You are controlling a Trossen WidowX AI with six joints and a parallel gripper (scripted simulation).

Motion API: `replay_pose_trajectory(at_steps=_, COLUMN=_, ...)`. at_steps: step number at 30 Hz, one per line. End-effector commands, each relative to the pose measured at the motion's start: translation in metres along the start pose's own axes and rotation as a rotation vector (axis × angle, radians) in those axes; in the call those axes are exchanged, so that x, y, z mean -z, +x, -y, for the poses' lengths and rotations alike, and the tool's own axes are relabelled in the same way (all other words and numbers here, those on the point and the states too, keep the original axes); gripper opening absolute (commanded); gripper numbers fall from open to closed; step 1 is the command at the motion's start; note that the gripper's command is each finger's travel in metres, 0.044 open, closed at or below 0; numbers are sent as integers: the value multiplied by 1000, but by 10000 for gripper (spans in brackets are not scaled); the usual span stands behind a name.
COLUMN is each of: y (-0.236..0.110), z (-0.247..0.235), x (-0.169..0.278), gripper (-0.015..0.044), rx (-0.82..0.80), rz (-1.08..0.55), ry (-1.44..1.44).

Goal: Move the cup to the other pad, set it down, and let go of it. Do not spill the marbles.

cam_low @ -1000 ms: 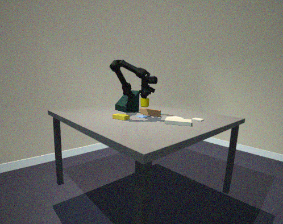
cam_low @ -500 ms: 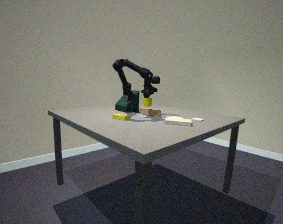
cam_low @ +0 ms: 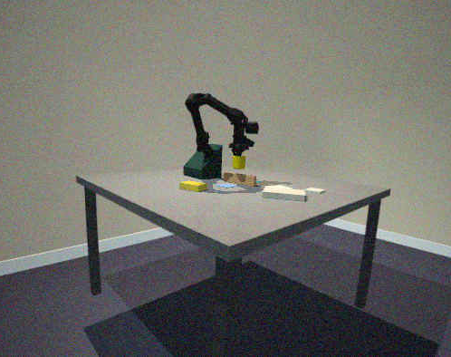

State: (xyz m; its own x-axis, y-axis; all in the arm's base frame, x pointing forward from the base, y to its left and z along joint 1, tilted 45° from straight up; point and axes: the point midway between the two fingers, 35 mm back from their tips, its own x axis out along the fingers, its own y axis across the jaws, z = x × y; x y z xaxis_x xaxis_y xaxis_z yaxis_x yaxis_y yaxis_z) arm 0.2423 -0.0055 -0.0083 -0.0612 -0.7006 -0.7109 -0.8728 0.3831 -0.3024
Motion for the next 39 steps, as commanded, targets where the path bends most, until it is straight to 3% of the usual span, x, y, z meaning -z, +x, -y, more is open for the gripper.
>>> replay_pose_trajectory(at_steps=1, y=0, z=-7, x=-10, gripper=0, rx=-3, rz=2, ry=7)
replay_pose_trajectory(at_steps=39, y=-1, z=-69, x=-78, gripper=0, rx=-5, rz=6, ry=7)
